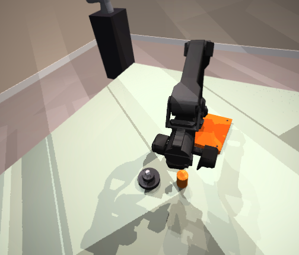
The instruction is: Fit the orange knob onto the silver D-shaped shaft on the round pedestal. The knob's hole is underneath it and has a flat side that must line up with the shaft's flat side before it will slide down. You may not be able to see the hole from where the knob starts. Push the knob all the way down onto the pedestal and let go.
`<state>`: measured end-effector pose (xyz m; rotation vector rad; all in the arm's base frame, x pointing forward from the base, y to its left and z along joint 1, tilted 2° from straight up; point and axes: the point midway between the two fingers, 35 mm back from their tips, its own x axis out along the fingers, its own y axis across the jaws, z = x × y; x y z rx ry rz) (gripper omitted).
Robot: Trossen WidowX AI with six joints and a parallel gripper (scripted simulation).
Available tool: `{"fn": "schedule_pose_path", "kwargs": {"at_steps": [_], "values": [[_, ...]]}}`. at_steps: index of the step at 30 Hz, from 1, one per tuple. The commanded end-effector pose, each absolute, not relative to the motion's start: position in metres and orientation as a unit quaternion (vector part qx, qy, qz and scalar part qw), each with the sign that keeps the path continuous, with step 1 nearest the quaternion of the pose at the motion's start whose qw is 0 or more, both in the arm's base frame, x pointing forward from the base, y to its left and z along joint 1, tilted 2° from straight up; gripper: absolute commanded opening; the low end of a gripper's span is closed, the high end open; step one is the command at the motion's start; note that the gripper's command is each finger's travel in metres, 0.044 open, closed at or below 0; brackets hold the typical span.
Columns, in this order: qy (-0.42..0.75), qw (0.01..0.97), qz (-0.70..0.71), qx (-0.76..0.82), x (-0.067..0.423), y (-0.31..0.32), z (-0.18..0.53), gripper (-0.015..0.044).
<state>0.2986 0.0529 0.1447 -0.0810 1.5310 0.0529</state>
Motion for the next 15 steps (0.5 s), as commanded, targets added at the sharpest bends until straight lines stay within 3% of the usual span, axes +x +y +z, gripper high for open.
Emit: {"fn": "schedule_pose_path", "kwargs": {"at_steps": [1,15], "values": [[0.684,0.716,-0.105,0.094,0.299,0.052,0.144,0.044],[0.684,0.716,-0.105,0.094,0.3,0.052,0.128,0.044]]}}
